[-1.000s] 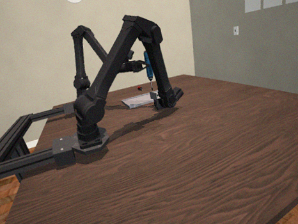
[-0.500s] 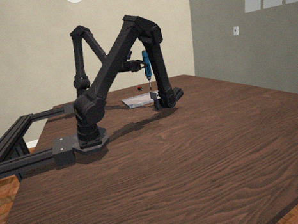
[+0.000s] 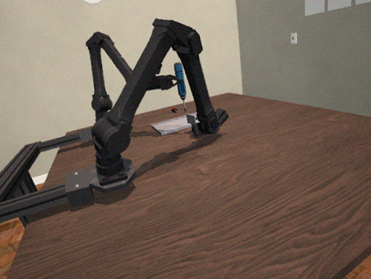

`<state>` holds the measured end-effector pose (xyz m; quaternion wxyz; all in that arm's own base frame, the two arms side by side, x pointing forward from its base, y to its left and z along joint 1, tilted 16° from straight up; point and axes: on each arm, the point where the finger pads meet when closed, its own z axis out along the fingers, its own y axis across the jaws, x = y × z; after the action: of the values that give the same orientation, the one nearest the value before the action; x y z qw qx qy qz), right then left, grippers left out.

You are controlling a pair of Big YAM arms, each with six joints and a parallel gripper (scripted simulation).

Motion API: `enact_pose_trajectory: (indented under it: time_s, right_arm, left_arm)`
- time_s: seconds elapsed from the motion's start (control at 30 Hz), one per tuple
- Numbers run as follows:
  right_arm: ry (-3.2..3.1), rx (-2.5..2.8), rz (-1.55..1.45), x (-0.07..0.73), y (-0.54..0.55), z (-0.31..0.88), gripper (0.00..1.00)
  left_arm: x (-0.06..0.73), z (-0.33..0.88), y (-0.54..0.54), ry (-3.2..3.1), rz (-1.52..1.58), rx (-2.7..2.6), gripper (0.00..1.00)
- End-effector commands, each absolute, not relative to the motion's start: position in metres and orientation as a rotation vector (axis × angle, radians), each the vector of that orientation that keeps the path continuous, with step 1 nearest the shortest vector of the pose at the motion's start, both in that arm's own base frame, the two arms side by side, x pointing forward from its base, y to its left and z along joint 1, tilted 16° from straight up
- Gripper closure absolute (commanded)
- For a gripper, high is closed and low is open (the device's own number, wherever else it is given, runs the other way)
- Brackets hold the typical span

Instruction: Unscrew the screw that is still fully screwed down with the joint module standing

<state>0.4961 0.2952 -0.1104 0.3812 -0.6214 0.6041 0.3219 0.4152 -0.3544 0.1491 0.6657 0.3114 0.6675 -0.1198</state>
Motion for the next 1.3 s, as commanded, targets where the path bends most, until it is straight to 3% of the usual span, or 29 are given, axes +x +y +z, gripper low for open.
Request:
enact_pose_trajectory:
  time_s: [0.0,1.27]
  right_arm:
    - [1.516,-1.585,0.803,0.507,0.300,-0.102,0.41]
    - [1.516,-1.585,0.803,0.507,0.300,-0.102,0.41]
  left_arm:
    - [0.411,0.181,-0.363,1.438,-0.311,0.664,0.58]
    - [0.399,0.187,-0.355,1.428,-0.315,0.658,0.58]
